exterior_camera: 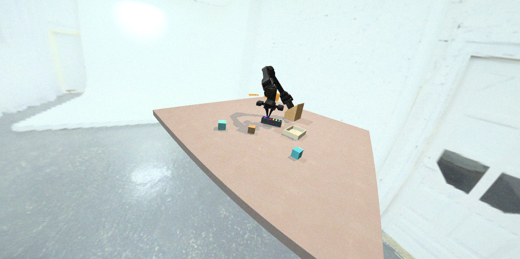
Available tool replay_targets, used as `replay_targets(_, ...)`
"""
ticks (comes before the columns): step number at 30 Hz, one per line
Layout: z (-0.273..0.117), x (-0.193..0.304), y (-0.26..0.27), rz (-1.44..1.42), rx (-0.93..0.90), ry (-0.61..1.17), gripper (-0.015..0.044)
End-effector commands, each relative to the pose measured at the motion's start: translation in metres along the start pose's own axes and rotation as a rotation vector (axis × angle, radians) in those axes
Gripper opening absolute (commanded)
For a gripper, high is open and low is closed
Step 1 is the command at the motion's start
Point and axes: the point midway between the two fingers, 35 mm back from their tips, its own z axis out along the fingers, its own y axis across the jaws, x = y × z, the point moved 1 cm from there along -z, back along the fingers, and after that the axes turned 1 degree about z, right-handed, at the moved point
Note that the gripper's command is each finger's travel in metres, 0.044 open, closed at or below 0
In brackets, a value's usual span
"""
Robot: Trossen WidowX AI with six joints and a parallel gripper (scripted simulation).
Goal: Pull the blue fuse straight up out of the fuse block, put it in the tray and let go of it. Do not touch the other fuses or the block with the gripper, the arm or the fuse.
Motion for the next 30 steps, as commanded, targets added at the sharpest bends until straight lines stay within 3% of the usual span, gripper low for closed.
replay_targets(1, -0.003, -0.001, 0.000, 0.007, -0.004, -0.003, 0.0000)
replay_targets(30, -0.017, 0.000, 0.000, 0.004, -0.003, -0.002, 0.0000)
